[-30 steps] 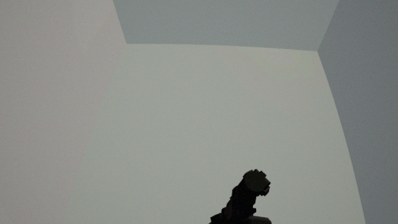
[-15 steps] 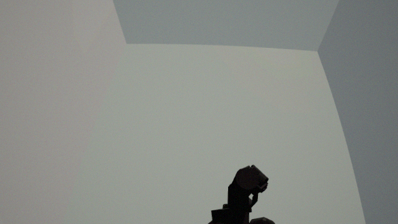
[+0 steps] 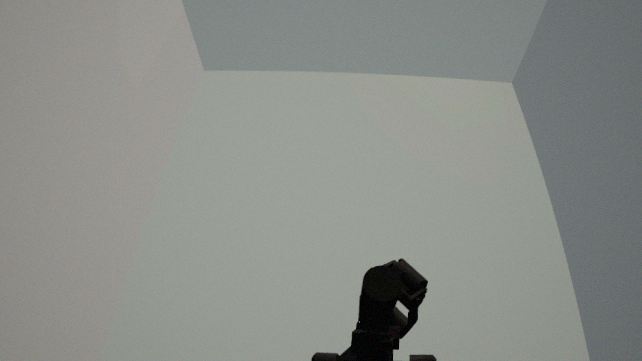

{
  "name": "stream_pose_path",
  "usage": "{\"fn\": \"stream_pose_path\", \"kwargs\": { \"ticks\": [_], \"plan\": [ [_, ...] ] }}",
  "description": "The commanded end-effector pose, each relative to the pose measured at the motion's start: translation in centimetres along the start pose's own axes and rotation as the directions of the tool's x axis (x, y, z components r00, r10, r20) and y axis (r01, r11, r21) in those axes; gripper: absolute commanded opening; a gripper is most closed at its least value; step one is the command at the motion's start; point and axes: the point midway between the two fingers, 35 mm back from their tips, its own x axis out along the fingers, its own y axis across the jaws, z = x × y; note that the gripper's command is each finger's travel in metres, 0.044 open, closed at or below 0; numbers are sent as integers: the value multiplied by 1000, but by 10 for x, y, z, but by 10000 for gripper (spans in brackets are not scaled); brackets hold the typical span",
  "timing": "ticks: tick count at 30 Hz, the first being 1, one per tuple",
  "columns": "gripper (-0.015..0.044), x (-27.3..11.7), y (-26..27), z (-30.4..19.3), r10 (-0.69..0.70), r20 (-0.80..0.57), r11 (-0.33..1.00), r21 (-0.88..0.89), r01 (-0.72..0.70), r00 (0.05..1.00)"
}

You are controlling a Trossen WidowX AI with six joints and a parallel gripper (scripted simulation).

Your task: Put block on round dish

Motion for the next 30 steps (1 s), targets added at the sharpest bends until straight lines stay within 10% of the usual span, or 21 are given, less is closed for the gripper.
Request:
{"fn": "stream_pose_path", "kwargs": {
  "ticks": [1,30],
  "plan": [
    [260,-2,-2,4,-1,-3,994,-112,0,1000],
    [260,-5,-34,30,-6,-69,439,-897,-59,998]
  ]
}}
